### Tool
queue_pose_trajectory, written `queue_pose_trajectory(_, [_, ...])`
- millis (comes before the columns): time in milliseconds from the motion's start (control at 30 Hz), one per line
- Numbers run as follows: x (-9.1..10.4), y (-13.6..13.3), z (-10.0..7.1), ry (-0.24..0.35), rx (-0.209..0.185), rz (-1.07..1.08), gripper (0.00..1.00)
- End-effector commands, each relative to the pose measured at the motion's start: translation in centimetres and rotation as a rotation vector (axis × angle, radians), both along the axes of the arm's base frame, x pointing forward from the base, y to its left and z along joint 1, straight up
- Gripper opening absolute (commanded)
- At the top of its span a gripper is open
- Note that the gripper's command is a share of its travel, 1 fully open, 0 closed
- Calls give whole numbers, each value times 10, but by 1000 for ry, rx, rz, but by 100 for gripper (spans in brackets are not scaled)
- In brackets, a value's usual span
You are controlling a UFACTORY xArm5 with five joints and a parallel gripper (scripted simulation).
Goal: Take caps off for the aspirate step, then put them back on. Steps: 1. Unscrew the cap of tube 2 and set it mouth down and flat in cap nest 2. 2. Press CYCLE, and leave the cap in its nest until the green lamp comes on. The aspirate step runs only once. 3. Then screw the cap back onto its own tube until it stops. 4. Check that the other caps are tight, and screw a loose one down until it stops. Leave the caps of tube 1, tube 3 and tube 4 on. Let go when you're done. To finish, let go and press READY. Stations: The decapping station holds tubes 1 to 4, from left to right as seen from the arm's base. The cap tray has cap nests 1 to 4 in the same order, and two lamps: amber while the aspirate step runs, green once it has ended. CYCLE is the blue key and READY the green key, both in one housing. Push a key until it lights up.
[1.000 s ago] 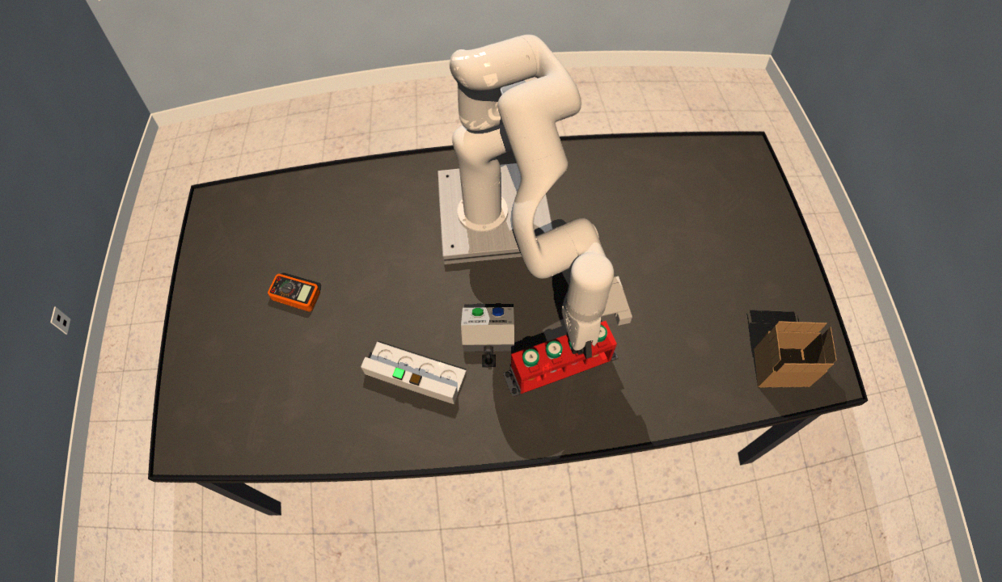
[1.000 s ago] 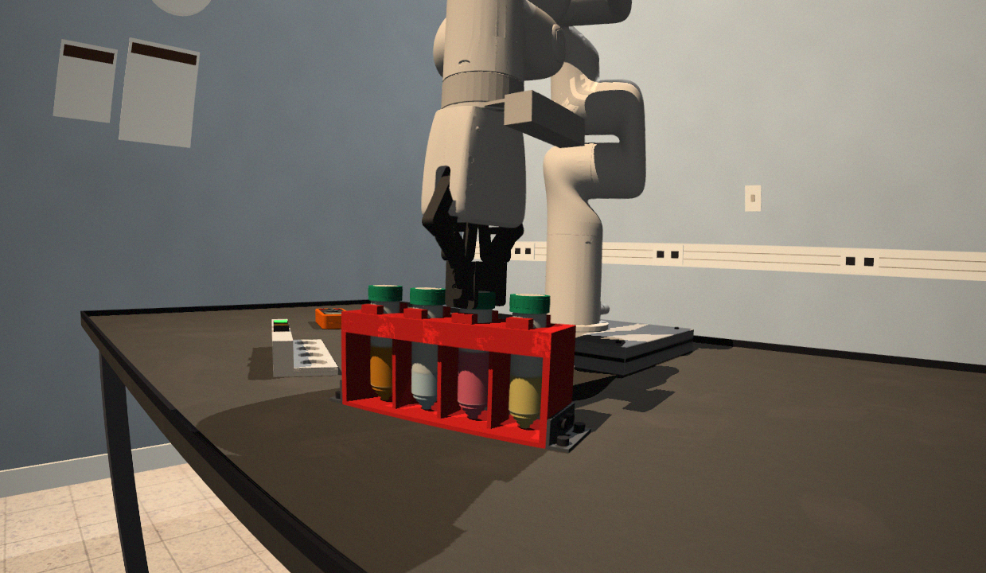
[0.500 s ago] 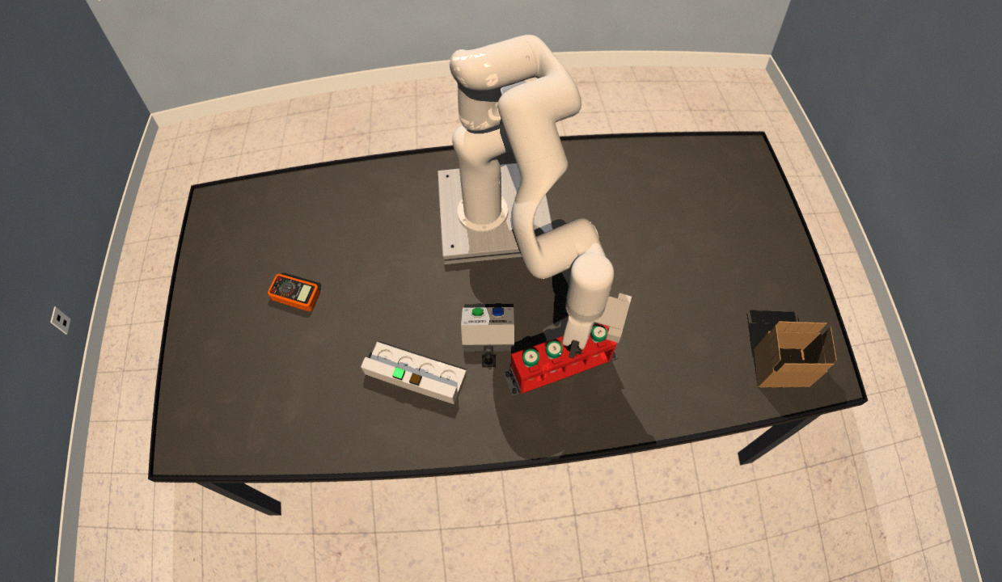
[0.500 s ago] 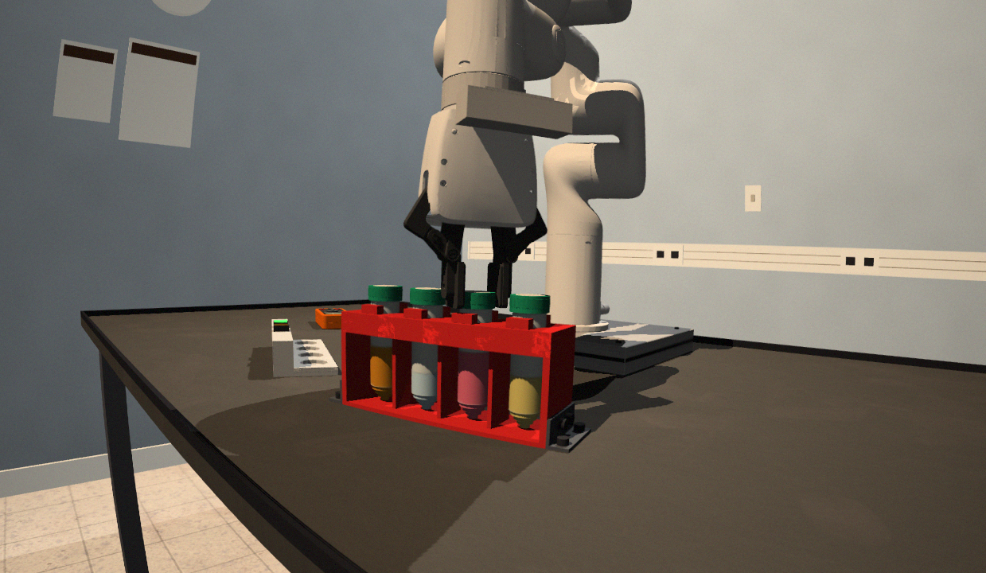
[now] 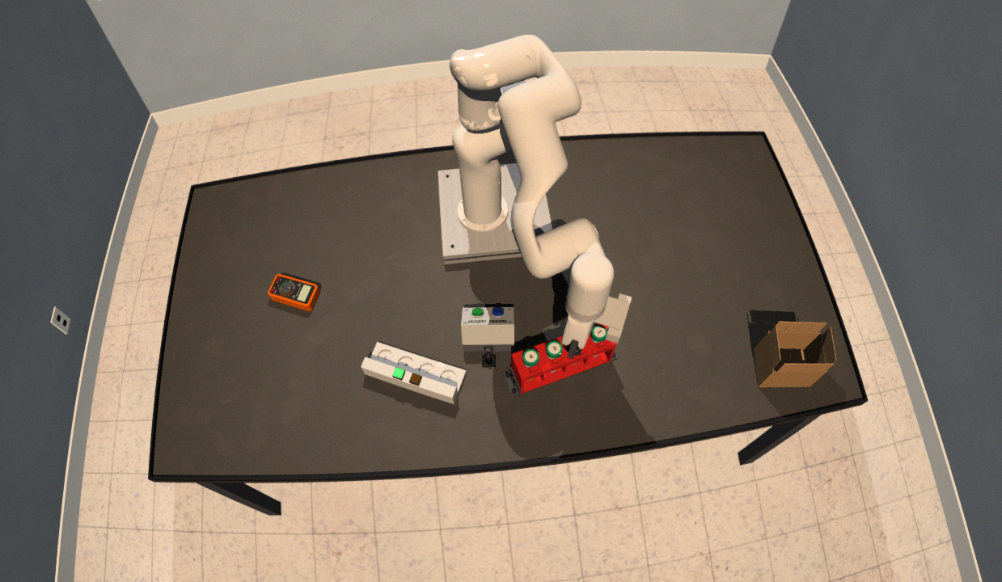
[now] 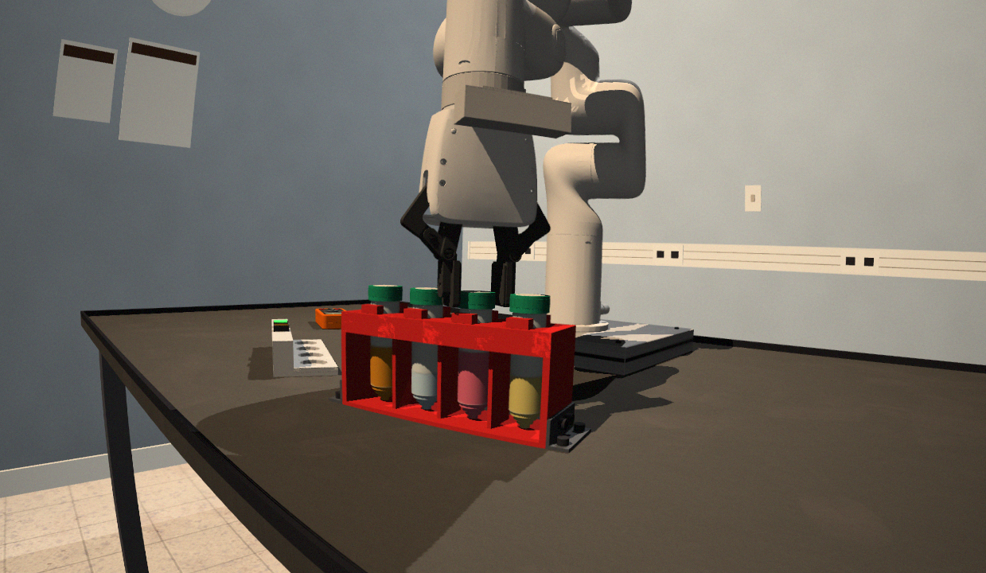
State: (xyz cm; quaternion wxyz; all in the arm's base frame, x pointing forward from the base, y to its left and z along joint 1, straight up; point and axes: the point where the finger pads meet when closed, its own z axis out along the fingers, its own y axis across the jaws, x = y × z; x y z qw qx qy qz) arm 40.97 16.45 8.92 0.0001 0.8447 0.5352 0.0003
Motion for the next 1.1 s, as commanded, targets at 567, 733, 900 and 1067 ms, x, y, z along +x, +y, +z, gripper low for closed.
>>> queue_pose_trajectory(567, [2, 1, 47, -5, 2, 0, 46])
queue_pose_trajectory(733, [-8, 36, 47, -6, 2, 346, 46])
queue_pose_trajectory(900, [-11, 49, 47, -6, 1, 500, 46])
queue_pose_trajectory(1067, [-11, 51, 47, -6, 0, 804, 46])
